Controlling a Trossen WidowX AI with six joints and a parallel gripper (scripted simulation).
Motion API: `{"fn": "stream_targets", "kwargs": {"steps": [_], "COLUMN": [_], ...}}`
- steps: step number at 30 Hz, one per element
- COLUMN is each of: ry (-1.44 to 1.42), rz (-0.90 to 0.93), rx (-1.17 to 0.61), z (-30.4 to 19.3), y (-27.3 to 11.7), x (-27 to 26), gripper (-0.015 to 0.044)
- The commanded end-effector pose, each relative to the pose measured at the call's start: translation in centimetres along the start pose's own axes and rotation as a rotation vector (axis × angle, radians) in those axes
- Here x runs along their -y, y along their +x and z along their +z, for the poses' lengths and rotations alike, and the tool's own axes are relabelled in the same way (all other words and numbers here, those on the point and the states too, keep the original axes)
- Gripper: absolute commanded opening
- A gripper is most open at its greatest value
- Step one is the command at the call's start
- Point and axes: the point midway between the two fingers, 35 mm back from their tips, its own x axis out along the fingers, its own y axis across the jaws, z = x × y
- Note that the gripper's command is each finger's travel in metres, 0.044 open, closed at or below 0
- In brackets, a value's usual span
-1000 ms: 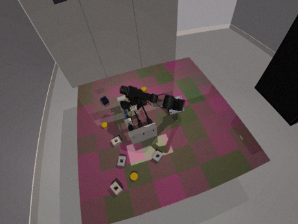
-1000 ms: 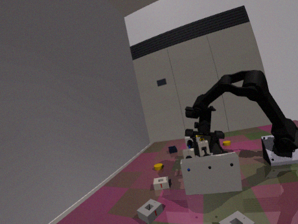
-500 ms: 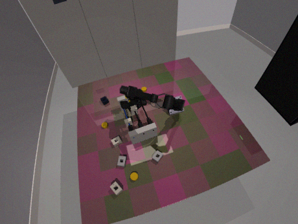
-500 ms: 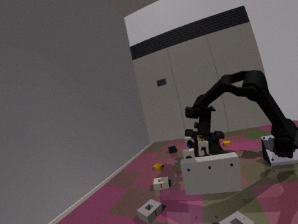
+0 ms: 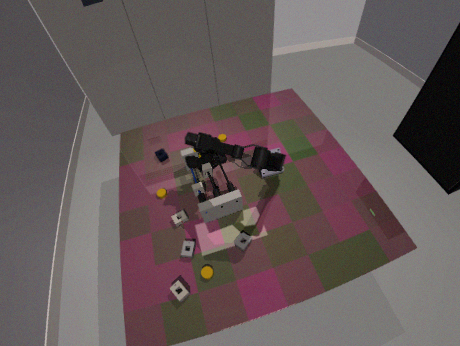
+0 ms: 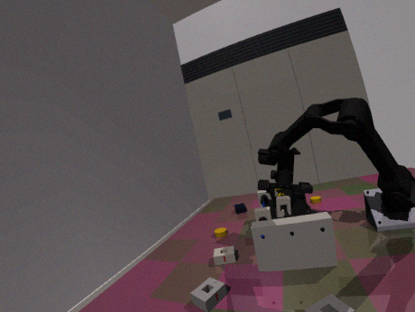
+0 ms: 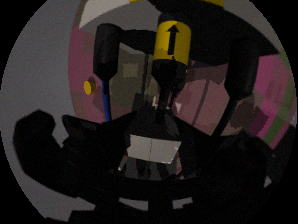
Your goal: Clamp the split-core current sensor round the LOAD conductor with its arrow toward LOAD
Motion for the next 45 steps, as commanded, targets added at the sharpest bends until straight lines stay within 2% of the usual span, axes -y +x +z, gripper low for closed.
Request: {"fn": "stream_targets", "kwargs": {"steps": [1,6,18,28,45], "ry": [-0.004,-0.005,-0.004,-0.005,-0.005], "rz": [-0.027,-0.103,-0.105,-0.103,-0.103], "rx": [0.004,0.004,0.002,0.002,0.002], "z": [0.1,0.05,0.0,-0.08,-0.08], "y": [-0.03,-0.07,0.41,0.01,0.01], "x": [-0.04,0.14,0.29,0.21,0.21], "gripper": [0.0,0.0,0.0,0.0256,0.0256]}}
